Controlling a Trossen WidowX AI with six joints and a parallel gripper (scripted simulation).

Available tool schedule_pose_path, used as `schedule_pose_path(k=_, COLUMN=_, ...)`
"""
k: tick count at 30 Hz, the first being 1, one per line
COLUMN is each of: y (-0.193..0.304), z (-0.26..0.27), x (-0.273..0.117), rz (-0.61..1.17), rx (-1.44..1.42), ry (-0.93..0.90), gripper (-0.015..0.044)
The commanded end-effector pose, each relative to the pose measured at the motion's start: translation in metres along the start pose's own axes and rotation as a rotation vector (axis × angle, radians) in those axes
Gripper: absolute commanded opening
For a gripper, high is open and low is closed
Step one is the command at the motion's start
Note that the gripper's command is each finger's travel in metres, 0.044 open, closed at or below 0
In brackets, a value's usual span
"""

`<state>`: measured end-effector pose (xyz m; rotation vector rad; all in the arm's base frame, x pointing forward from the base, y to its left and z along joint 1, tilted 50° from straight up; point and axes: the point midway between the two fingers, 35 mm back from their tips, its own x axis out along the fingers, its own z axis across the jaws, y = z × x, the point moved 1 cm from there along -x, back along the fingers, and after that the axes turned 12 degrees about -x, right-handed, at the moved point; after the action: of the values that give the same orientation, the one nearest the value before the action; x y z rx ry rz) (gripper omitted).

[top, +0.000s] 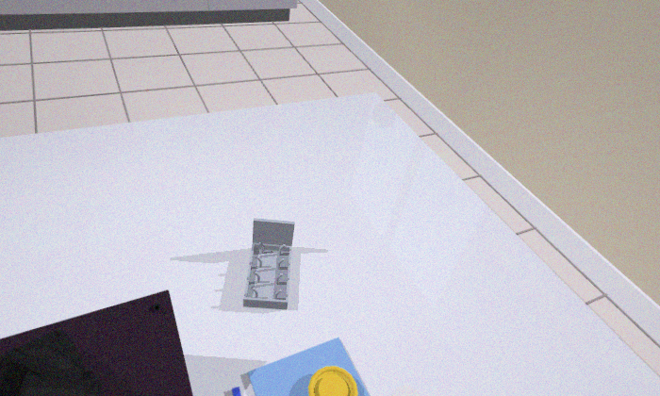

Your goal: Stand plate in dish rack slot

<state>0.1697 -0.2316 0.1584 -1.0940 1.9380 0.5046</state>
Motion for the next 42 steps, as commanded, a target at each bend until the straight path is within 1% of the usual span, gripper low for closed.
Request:
schedule_pose_path(k=1, y=-0.023, z=0.03, x=-0.003, rz=-0.037, rx=-0.116, ry=0.053, gripper=0.04)
schedule_pose_path(k=8, y=-0.052, z=0.092, x=-0.01, rz=-0.111, rx=-0.308, ry=0.149, gripper=0.04)
schedule_pose_path(k=16, y=-0.063, z=0.162, x=-0.021, rz=-0.211, rx=-0.498, ry=0.262, gripper=0.04)
schedule_pose_path(k=22, y=-0.063, z=0.164, x=-0.02, rz=-0.214, rx=-0.502, ry=0.264, gripper=0.04)
schedule_pose_path(k=42, y=-0.072, z=0.158, x=0.01, rz=-0.212, rx=-0.505, ry=0.261, gripper=0.04)
